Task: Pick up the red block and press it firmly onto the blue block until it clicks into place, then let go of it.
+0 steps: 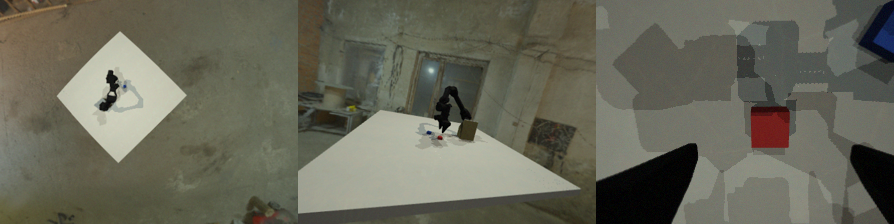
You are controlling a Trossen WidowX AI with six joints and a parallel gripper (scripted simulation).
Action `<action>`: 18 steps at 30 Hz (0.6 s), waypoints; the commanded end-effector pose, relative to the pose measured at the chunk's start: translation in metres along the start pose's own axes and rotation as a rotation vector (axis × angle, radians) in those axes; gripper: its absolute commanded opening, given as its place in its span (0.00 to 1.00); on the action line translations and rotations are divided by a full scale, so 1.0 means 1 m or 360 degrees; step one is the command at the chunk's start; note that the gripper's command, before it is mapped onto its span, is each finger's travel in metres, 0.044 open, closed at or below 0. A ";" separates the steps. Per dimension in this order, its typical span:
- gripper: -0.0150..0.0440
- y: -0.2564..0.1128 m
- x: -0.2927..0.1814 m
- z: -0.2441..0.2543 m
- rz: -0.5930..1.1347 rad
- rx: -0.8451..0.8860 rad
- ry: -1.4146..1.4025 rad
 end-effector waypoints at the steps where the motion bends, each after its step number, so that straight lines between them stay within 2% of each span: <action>1: 1.00 0.017 -0.004 0.000 0.0019 -0.0019 -0.0023; 18: 1.00 0.042 -0.004 -0.001 0.0018 -0.0021 -0.0023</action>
Point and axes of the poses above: the point midway between the two fingers, 35 mm back from their tips, its own y axis out along the fingers, its own z axis across the jaws, x = y × z, the point moved 10 cm from there along -y, back along the fingers, and after that the axes turned 6 degrees about y, right-handed, at the moved point
